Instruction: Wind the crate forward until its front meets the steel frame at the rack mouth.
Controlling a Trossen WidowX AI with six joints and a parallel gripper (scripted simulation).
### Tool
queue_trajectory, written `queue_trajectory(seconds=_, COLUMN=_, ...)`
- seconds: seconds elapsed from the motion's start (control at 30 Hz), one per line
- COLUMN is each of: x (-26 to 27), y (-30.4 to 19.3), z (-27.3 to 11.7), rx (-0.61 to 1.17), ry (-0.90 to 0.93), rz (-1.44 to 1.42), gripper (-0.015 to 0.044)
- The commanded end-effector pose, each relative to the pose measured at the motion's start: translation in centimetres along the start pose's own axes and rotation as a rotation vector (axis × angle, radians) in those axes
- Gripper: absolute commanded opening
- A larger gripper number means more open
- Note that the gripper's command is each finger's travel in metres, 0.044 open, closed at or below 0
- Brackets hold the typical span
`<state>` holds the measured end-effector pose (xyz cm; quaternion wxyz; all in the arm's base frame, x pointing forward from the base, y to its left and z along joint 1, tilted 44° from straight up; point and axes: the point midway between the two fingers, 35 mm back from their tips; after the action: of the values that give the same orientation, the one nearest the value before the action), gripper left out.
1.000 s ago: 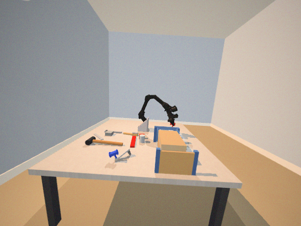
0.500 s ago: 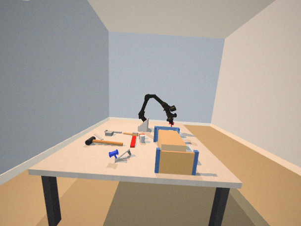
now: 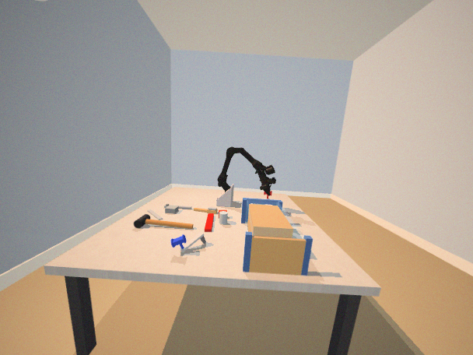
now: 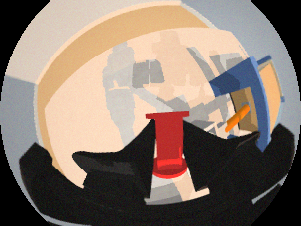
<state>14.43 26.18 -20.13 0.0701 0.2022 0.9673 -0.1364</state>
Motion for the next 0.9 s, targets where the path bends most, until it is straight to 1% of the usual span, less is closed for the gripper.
queue_trajectory(seconds=0.0, x=0.9, y=-1.5, z=-0.4, rx=0.027, ry=0.016, rz=-0.009, gripper=0.0000)
queue_trajectory(seconds=0.87, x=1.7, y=-5.1, z=-2.1, rx=0.031, ry=0.017, rz=-0.010, gripper=0.0000)
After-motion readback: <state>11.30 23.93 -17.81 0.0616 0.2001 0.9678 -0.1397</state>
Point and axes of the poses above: the point midway between the two fingers, 35 mm back from their tips, its own z axis out along the fingers, its own x axis across the jaws, y = z × x
